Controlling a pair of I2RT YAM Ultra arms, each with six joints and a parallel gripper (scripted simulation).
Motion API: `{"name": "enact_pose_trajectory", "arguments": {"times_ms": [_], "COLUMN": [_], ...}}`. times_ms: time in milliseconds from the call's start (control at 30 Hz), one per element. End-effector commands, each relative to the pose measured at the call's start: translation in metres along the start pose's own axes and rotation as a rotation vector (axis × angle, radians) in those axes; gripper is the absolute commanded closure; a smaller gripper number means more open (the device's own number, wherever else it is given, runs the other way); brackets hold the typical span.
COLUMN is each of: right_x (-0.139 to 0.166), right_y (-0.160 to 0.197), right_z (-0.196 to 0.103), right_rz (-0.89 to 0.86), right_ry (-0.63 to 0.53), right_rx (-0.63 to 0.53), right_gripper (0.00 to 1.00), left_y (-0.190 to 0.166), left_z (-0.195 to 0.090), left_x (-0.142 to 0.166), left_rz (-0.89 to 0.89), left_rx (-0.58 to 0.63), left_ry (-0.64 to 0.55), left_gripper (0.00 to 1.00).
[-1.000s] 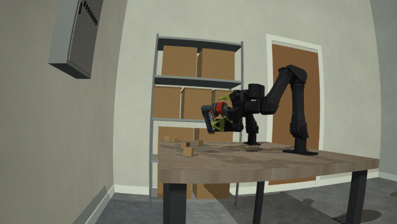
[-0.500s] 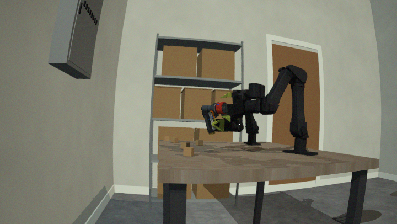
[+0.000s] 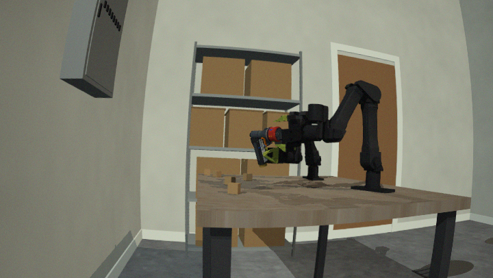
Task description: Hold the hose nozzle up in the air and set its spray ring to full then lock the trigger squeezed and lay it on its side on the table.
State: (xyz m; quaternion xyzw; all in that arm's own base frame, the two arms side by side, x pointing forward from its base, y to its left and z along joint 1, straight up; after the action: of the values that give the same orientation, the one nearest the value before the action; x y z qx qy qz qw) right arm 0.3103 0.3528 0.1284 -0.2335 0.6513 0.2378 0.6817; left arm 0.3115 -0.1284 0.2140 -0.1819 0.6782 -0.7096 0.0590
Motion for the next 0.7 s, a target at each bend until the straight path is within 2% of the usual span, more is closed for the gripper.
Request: {"name": "enact_pose_trajectory", "arguments": {"times_ms": [0,100,233,300,333,667], "right_x": [-0.052,-0.052,-0.052,-0.052,-0.052,-0.052], "right_y": [-0.002,-0.002,-0.002,-0.002,-0.002,-0.002], "right_z": [0.009,0.009,0.009,0.009,0.009,0.009], "right_rz": [0.044,0.044,0.044,0.044,0.044,0.044], "right_ry": [-0.179,-0.179,-0.179,-0.179,-0.179,-0.179], "right_rx": [0.007,0.007,0.007,0.007,0.007,0.007], "right_gripper": [0.65,0.65,0.65,0.65,0.65,0.65], "left_y": [-0.008,-0.007,-0.020,-0.018,-0.018,-0.020], "left_z": [0.012,0.018,0.008,0.013,0.015,0.014], "left_x": [-0.001,-0.001,-0.001,0.003,0.004,0.004], "left_rz": [0.030,0.029,0.078,0.075,0.076,0.080], "left_rx": [0.027,0.032,0.046,0.044,0.043,0.046], "left_ry": [0.001,0.003,-0.004,0.010,0.016,0.015], "left_gripper": [0.08,0.08,0.08,0.08,1.00,1.00]}}
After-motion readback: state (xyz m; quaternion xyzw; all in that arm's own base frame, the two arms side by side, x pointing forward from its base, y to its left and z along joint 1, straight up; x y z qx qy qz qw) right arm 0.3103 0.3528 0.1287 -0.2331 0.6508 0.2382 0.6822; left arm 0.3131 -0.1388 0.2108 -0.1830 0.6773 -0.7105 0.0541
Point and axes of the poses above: on each arm, the point where the finger pads meet when closed, its own z axis out along the fingers, its own y axis across the jaws, x = y × z, the point moved 9 cm from there along -z, back along the fingers, and after that the axes turned 1 degree about -z, right-handed, at the moved point
